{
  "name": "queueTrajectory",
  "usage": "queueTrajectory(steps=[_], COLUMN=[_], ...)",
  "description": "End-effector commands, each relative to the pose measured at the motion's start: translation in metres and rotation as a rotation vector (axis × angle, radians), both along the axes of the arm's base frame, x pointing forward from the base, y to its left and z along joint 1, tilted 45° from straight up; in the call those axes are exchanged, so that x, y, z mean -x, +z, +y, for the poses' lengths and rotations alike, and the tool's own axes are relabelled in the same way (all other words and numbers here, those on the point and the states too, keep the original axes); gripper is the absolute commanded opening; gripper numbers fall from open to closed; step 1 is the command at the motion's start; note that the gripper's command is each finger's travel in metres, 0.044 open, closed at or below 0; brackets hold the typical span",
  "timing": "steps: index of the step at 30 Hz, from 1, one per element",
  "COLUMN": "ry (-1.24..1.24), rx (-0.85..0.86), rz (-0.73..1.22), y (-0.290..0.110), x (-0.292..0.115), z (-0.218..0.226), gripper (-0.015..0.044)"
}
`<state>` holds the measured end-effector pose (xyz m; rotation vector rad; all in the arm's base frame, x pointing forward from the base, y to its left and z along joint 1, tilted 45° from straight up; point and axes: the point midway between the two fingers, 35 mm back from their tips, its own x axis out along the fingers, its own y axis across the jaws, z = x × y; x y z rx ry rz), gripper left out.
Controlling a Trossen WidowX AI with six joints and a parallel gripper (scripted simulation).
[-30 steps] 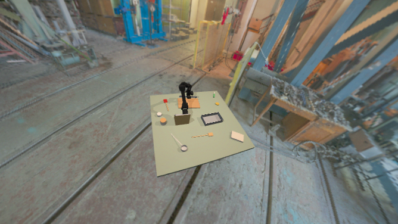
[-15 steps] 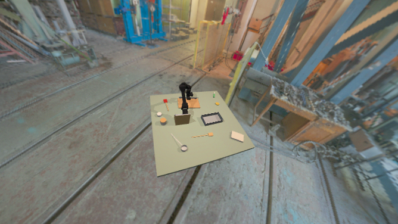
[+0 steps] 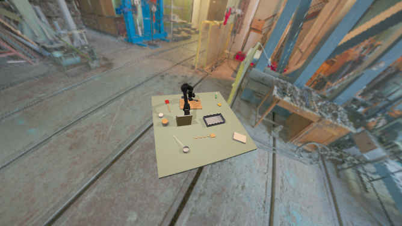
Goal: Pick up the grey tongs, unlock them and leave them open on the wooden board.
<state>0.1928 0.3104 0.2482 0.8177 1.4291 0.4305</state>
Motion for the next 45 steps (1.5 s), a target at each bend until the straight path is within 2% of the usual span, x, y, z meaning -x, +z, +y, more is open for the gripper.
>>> queueTrajectory(steps=[1,9,10,15,20,26,31,38,45], ry=[0.0,0.0,0.0,0.0,0.003,-0.006,-0.009,-0.018,-0.018], rx=[0.0,0.0,0.0,0.008,0.033,0.02,0.017,0.029,0.028], rz=[0.0,0.0,0.0,-0.013,-0.008,0.002,0.002,0.013,0.014], y=[0.0,0.0,0.0,-0.002,-0.018,-0.048,-0.05,-0.017,-0.015], x=[0.0,0.0,0.0,-0.003,0.004,0.036,0.041,0.042,0.042], z=[0.0,0.0,0.0,-0.016,-0.081,-0.152,-0.159,-0.187,-0.188], gripper=[0.0217,0.0428,0.044,0.044,0.044,0.044,0.044,0.044,0.044])
